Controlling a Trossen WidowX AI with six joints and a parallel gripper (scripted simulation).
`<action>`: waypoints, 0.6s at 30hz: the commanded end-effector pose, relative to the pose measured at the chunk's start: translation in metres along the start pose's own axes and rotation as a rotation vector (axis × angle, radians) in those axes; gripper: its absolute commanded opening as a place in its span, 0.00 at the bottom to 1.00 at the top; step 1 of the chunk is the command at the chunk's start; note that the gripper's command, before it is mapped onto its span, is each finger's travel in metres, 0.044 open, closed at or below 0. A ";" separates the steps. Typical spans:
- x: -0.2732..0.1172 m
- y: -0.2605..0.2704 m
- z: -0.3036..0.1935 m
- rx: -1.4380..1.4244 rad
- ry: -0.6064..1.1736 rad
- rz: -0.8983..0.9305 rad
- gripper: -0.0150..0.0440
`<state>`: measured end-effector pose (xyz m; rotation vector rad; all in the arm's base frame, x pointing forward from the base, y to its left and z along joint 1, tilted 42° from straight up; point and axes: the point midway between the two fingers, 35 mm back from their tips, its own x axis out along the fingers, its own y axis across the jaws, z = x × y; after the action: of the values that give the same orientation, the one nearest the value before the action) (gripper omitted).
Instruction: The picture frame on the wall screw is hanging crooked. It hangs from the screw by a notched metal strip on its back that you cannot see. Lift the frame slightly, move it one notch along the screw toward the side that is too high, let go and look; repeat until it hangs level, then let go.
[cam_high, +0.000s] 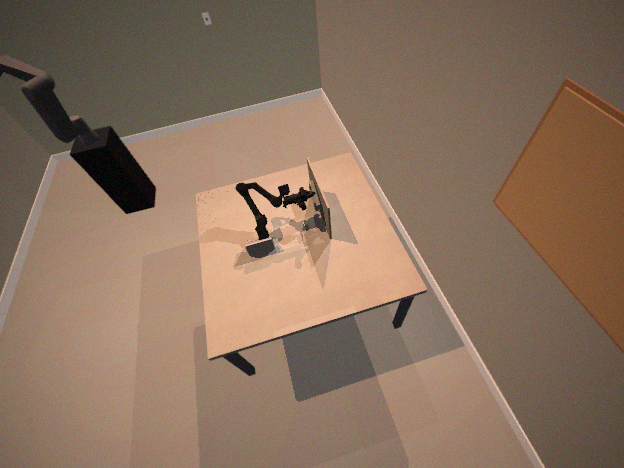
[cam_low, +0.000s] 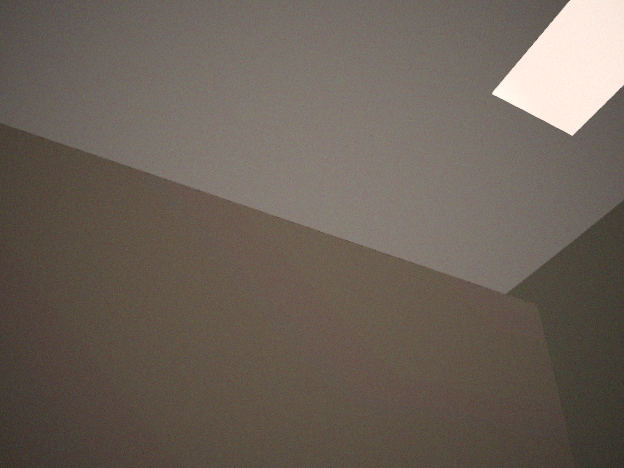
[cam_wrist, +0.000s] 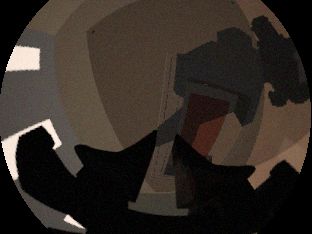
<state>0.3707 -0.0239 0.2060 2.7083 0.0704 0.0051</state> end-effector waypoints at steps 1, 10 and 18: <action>0.001 0.005 -0.007 -0.002 0.013 0.018 0.25; 0.000 0.006 -0.009 -0.002 0.013 0.018 0.25; 0.000 0.005 -0.009 -0.002 0.013 0.018 0.25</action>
<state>0.3703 -0.0225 0.2103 2.7078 0.0734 0.0084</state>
